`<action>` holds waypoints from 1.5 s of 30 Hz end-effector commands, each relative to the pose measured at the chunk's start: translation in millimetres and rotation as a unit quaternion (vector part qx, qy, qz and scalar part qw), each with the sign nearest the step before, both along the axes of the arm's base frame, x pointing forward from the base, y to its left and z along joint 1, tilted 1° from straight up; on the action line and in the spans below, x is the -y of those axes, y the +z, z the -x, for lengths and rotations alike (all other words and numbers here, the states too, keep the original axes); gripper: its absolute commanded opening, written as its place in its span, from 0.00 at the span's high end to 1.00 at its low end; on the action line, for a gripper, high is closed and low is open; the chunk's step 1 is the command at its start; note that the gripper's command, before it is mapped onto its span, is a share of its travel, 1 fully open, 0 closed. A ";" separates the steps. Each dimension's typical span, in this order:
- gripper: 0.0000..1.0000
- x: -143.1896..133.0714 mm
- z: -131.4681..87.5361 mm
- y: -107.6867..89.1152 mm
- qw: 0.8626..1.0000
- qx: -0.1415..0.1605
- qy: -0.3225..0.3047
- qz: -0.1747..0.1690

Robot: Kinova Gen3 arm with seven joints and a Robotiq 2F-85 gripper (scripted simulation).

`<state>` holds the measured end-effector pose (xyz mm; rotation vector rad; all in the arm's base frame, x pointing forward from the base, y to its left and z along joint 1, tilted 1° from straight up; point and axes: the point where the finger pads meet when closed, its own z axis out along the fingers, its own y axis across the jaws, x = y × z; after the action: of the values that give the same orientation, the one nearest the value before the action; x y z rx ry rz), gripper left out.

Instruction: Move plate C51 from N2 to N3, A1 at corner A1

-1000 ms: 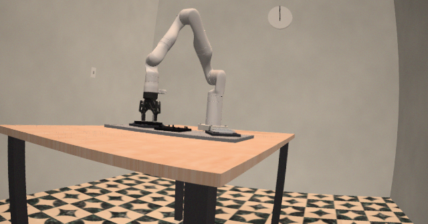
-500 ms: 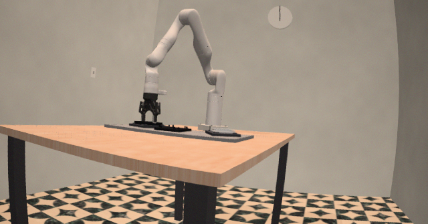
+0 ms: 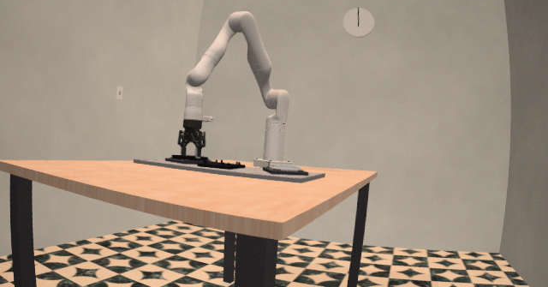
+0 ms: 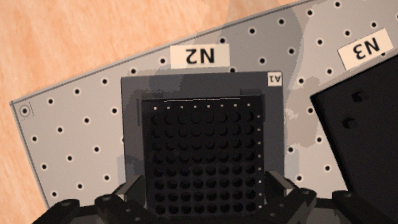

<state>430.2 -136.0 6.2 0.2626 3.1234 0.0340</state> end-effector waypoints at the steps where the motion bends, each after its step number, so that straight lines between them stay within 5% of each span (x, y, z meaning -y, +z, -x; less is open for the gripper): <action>1: 0.00 0.2 -0.7 0.8 1.000 0.001 0.000 0.000; 4: 0.00 0.2 -0.7 0.9 1.000 0.001 0.000 0.000; 5: 1.00 0.2 -0.7 0.9 1.000 0.001 0.000 0.000; 45: 1.00 0.2 -0.7 0.9 1.000 0.001 0.000 0.000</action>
<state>430.7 -136.2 8.2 0.2631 3.1213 0.0342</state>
